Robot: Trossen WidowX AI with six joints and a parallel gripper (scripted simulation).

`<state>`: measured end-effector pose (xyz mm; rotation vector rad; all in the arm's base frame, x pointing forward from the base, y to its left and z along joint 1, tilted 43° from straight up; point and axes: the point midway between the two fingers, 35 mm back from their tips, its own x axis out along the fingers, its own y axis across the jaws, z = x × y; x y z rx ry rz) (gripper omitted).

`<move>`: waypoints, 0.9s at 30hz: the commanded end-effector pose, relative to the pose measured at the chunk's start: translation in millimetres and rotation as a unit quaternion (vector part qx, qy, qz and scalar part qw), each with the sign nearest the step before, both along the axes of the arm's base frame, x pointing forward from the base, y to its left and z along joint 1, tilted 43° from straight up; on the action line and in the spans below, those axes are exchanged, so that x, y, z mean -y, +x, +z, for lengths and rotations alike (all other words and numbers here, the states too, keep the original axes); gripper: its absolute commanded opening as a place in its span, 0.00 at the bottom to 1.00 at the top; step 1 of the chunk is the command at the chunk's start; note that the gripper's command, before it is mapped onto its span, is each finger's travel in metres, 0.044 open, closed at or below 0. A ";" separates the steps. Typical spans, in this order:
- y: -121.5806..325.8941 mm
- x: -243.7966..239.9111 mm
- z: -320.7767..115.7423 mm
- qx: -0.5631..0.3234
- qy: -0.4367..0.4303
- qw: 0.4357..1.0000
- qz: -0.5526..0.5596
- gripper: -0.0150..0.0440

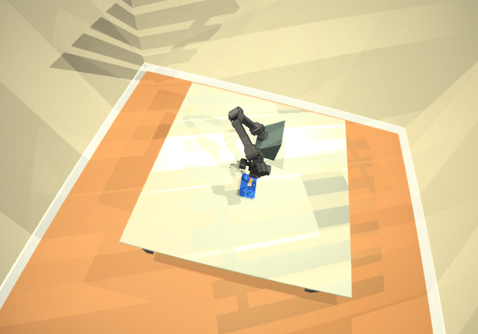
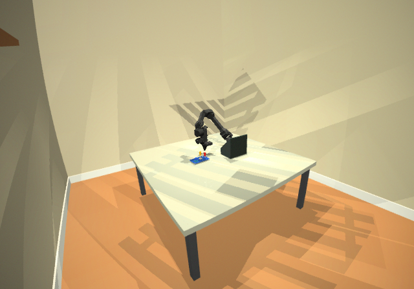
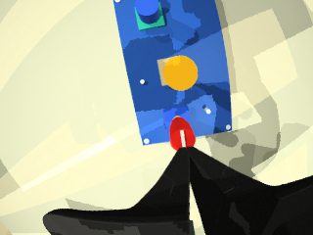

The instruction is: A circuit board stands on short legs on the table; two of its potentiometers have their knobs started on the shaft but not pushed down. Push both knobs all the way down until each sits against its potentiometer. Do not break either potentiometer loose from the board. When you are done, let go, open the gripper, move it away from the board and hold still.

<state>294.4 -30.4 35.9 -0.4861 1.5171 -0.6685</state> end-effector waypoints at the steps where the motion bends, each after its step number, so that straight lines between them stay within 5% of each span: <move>1: -1.0 5.3 -5.6 -0.003 -0.003 1.000 0.002 0.25; 27: -1.8 11.9 -12.6 -0.003 -0.003 1.000 0.002 0.25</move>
